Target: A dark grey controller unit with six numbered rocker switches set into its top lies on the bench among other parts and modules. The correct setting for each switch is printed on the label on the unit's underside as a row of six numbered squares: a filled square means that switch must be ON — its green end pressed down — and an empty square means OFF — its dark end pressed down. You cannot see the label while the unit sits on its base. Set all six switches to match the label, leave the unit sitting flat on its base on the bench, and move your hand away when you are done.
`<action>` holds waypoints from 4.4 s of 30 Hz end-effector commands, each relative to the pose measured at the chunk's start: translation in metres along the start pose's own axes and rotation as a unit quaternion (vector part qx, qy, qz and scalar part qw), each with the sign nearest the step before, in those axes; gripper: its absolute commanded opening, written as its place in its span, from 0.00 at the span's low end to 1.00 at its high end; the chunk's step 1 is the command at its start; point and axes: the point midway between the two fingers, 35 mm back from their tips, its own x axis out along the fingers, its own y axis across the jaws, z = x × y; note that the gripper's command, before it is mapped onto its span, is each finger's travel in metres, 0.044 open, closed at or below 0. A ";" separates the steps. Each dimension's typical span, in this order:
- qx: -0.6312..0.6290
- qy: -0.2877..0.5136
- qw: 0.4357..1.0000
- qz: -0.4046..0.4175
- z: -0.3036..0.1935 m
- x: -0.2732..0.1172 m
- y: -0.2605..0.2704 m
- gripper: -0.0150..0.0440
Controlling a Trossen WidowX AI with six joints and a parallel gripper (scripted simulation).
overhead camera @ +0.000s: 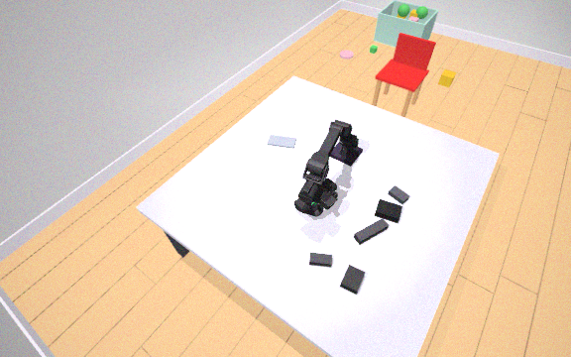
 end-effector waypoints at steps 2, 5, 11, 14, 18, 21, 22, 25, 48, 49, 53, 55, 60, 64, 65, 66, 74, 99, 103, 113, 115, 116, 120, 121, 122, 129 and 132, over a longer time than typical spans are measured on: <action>0.000 -0.002 1.000 -0.001 -0.006 -0.002 -0.001 0.82; 0.000 -0.005 1.000 -0.001 -0.008 -0.004 -0.001 0.82; 0.000 -0.011 1.000 -0.001 -0.013 -0.006 -0.001 0.82; 0.000 -0.014 1.000 -0.001 -0.015 -0.007 -0.001 0.82; 0.000 -0.019 1.000 -0.001 -0.018 -0.009 -0.001 0.82; 0.000 -0.022 1.000 -0.001 -0.020 -0.010 -0.001 0.82; 0.000 -0.023 1.000 -0.001 -0.021 -0.010 -0.001 0.82; 0.000 -0.026 1.000 -0.001 -0.023 -0.011 -0.001 0.82; 0.000 -0.049 0.999 -0.001 -0.041 -0.019 -0.001 0.82; 0.000 -0.050 0.999 -0.001 -0.042 -0.019 -0.001 0.82; 0.000 -0.054 0.999 -0.001 -0.045 -0.020 -0.001 0.82; 0.000 -0.056 0.998 -0.001 -0.047 -0.021 -0.001 0.82; 0.000 -0.061 0.998 -0.001 -0.051 -0.022 -0.001 0.82; 0.000 -0.066 0.998 -0.001 -0.054 -0.023 -0.001 0.82; 0.000 -0.067 0.998 -0.001 -0.055 -0.023 -0.001 0.82; 0.000 -0.068 0.998 -0.001 -0.056 -0.023 -0.001 0.82; 0.000 -0.075 0.997 -0.001 -0.063 -0.025 -0.001 0.82; 0.000 -0.101 0.995 -0.001 -0.084 -0.028 -0.001 0.82; 0.000 -0.103 0.995 -0.001 -0.088 -0.029 -0.001 0.82; 0.000 -0.094 0.996 -0.001 -0.095 -0.030 -0.001 0.83; 0.000 -0.092 0.996 -0.001 -0.096 -0.030 -0.001 0.83; 0.000 -0.090 0.996 -0.001 -0.097 -0.030 -0.001 0.83; 0.000 -0.086 0.996 -0.001 -0.100 -0.030 -0.001 0.83; 0.000 -0.085 0.996 -0.001 -0.101 -0.031 -0.001 0.83; 0.000 -0.083 0.997 -0.001 -0.101 -0.031 -0.001 0.83; 0.000 -0.075 0.997 -0.001 -0.107 -0.031 -0.001 0.83; 0.000 -0.072 0.997 -0.001 -0.109 -0.031 -0.001 0.83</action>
